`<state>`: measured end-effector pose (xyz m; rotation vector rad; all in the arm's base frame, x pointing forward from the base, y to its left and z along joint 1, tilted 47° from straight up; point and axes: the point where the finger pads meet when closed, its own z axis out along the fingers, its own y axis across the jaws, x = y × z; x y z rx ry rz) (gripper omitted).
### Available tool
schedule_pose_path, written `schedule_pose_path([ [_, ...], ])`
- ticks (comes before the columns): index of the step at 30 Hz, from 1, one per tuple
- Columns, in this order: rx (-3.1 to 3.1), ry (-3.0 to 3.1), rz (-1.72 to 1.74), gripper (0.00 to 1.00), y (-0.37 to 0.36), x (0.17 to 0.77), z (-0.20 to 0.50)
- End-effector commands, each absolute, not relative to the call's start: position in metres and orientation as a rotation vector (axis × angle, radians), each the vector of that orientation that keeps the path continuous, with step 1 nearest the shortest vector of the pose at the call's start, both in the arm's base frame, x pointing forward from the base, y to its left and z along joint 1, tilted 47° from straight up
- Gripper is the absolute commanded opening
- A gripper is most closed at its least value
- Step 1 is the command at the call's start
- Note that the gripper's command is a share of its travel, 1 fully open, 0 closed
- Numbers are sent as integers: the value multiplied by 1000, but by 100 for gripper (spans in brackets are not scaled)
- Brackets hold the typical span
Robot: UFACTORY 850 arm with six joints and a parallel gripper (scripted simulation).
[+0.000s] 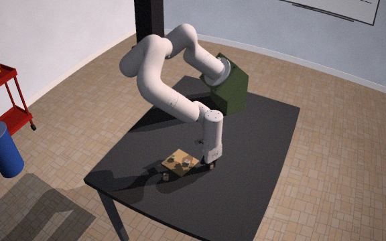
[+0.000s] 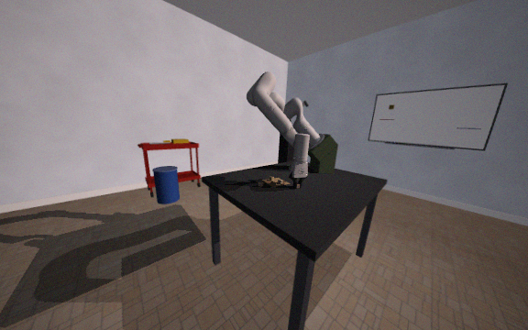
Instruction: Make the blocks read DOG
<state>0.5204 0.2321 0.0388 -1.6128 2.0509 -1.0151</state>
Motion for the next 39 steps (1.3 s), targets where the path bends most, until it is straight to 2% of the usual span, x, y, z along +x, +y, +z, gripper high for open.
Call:
schedule_pose_path([
  [1,-1613,2050,-1014,21,233,520,40],
  [16,-1613,2050,-1014,21,262,462,101],
  [39,-1634,2039,-1020,21,264,456,108],
])
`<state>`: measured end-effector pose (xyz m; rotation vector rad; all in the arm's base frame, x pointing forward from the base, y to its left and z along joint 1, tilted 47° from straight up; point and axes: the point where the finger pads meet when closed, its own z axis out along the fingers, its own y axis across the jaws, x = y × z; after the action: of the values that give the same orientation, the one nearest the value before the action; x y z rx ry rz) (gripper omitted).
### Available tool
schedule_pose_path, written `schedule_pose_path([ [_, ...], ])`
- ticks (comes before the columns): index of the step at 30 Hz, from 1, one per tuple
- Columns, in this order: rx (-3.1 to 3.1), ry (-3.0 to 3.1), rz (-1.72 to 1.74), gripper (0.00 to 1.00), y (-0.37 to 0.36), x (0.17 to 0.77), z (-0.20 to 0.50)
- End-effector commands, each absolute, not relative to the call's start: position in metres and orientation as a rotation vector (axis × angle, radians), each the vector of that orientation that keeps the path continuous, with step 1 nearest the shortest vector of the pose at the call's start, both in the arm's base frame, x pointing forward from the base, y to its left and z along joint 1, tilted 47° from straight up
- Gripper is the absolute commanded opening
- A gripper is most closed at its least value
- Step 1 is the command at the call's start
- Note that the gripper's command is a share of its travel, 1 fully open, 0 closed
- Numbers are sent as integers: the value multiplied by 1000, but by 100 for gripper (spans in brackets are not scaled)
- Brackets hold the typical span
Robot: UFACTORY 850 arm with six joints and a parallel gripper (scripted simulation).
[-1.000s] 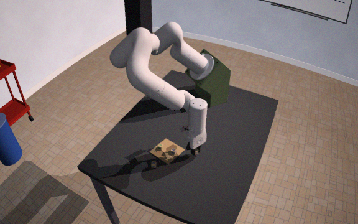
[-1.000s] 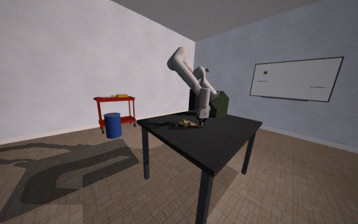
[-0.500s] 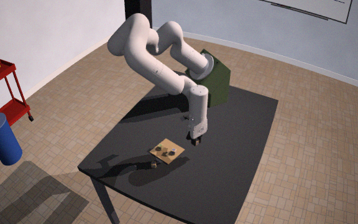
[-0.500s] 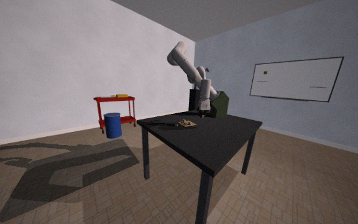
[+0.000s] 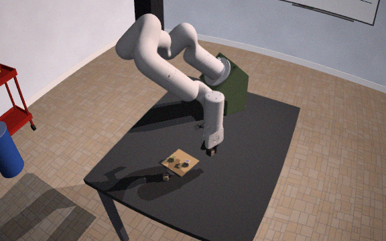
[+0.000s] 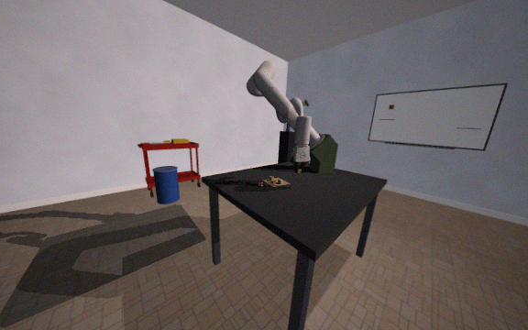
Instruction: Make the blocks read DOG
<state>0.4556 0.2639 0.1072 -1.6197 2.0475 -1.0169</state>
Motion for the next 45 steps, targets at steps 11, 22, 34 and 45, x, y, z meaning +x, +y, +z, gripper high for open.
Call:
schedule_pose_path([
  [11,-1898,1886,-1091,21,257,459,114],
  [22,-2214,1651,-1166,21,248,463,122],
  [34,-2544,1330,-1229,21,237,467,131],
  [45,-2830,956,-1267,21,227,471,139],
])
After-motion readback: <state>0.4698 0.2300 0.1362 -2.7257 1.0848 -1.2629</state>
